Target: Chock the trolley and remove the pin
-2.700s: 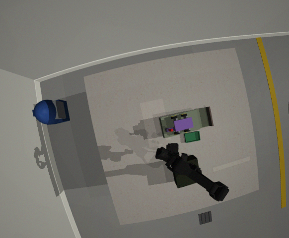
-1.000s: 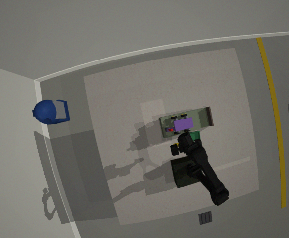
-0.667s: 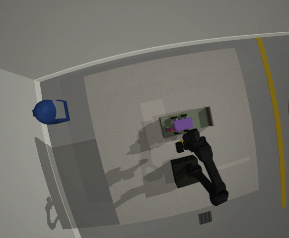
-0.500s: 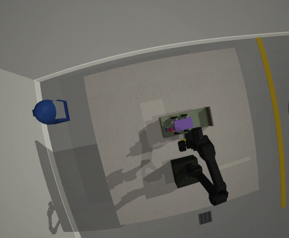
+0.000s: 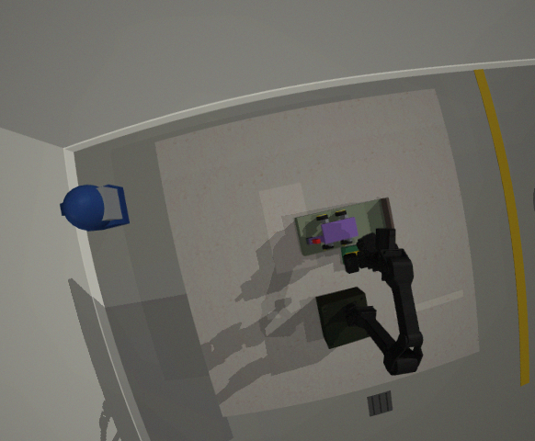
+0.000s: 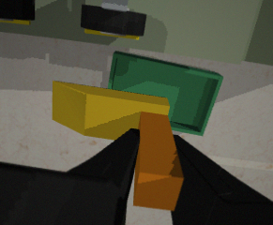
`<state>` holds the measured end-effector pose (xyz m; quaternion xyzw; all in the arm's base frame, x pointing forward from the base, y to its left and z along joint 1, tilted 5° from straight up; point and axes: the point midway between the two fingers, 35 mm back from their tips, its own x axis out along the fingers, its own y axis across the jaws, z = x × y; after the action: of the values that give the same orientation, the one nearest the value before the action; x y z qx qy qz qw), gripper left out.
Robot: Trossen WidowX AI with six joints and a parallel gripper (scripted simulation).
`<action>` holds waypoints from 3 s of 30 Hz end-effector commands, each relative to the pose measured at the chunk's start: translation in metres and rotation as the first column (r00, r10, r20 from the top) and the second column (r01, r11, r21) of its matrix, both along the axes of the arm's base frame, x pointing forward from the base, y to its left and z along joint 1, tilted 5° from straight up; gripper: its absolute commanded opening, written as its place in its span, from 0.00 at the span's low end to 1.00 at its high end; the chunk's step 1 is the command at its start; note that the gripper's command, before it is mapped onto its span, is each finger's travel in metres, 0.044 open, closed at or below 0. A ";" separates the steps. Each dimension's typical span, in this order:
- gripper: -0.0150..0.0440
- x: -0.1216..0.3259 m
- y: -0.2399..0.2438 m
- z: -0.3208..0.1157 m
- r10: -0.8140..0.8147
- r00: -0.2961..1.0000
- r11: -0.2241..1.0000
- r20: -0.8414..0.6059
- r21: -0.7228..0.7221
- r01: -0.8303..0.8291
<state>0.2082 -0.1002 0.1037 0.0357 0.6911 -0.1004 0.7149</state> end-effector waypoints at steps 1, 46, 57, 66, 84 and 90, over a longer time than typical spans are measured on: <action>0.25 0.001 -0.016 0.000 0.002 1.000 1.000 0.000 0.001 -0.002; 0.25 0.031 -0.087 -0.019 0.006 1.000 0.995 0.023 0.101 -0.009; 0.25 0.034 -0.088 -0.047 0.006 1.000 0.995 0.022 0.101 -0.009; 0.25 0.035 -0.086 -0.067 0.006 1.000 0.995 0.022 0.101 -0.009; 0.25 0.038 -0.072 -0.065 0.006 1.000 0.995 0.023 0.103 -0.009; 0.25 0.039 -0.065 -0.064 0.006 1.000 0.995 0.023 0.103 -0.009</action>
<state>0.2470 -0.1695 0.0395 0.0692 0.6875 -0.0614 0.7203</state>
